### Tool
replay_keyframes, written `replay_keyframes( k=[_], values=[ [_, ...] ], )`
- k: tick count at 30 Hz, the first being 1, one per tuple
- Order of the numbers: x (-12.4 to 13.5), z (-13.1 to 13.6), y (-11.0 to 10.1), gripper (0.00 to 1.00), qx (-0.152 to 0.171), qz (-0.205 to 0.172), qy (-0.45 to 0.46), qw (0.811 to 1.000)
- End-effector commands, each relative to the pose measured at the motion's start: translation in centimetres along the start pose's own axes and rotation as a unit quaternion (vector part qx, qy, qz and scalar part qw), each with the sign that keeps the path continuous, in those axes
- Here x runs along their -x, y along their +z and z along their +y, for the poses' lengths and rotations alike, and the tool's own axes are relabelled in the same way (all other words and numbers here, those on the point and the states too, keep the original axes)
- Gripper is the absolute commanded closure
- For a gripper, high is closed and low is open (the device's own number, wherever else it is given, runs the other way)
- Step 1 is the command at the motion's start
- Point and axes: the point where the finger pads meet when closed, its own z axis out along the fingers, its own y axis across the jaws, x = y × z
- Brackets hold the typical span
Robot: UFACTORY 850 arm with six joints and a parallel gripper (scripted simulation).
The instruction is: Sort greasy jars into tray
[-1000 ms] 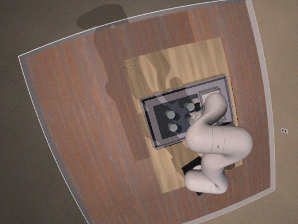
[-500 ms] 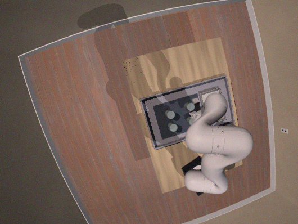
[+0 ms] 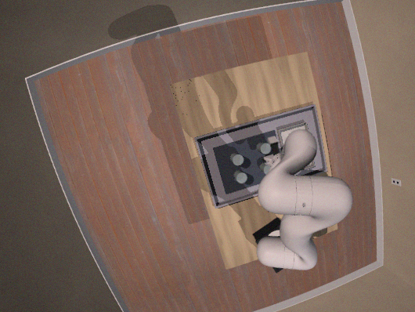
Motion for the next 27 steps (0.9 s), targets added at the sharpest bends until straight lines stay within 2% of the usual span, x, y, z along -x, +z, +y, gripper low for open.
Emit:
replay_keyframes(
  k=[1,27],
  values=[
    [-0.08,0.01,-0.06,1.00,0.000,0.000,0.000,1.000],
    [-0.38,0.01,-0.30,1.00,0.000,0.000,0.000,1.000]
  ],
)
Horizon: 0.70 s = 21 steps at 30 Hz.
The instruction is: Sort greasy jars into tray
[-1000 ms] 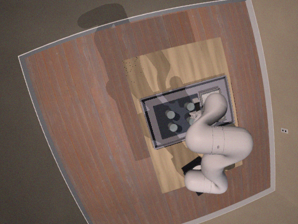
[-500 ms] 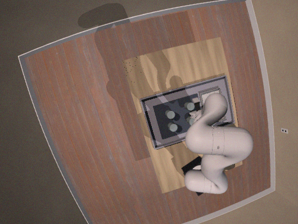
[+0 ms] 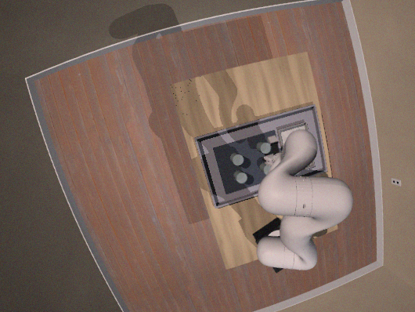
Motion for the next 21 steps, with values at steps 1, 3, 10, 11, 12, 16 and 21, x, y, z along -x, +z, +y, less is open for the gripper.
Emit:
replay_keyframes(
  k=[1,3,10,11,12,16,21],
  values=[
    [-0.09,0.01,-0.06,1.00,0.000,0.000,0.000,1.000],
    [-0.11,0.01,-0.08,1.00,0.000,0.000,0.000,1.000],
    [-0.19,0.01,-0.15,1.00,0.000,0.000,0.000,1.000],
    [-0.19,0.01,-0.15,1.00,0.000,0.000,0.000,1.000],
    [-0.21,0.01,-0.16,1.00,0.000,0.000,0.000,1.000],
    [-0.26,0.01,-0.20,1.00,0.000,0.000,0.000,1.000],
    [-0.33,0.01,-0.25,1.00,0.000,0.000,0.000,1.000]
  ],
)
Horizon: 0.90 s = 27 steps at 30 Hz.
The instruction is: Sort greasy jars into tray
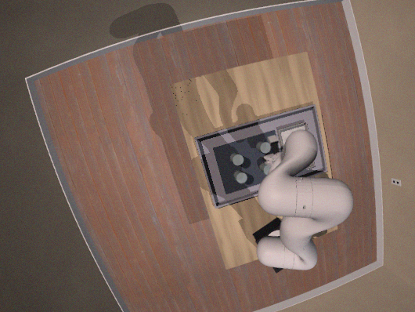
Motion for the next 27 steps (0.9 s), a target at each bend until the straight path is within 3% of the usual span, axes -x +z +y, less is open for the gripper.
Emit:
replay_keyframes(
  k=[1,19,27],
  values=[
    [-0.1,0.0,-0.1,1.00,0.000,0.000,0.000,1.000],
    [-0.3,0.0,-0.2,1.00,0.000,0.000,0.000,1.000],
    [1.1,0.0,0.2,1.00,0.000,0.000,0.000,1.000]
  ],
)
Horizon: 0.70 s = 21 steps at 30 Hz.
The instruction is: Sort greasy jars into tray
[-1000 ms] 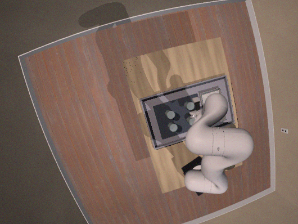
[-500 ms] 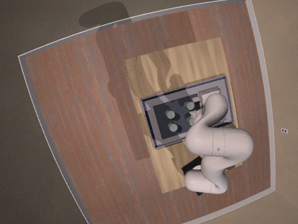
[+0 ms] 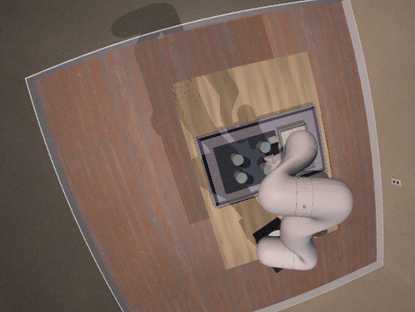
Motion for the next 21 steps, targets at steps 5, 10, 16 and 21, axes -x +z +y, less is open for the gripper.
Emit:
replay_keyframes(
  k=[5,10,16,21],
  values=[
    [1.64,0.01,0.51,1.00,0.000,0.000,0.000,1.000],
    [1.64,0.01,0.51,1.00,0.000,0.000,0.000,1.000],
    [1.64,0.01,0.51,1.00,0.000,0.000,0.000,1.000],
    [1.64,0.01,0.51,1.00,0.000,0.000,0.000,1.000]
  ],
)
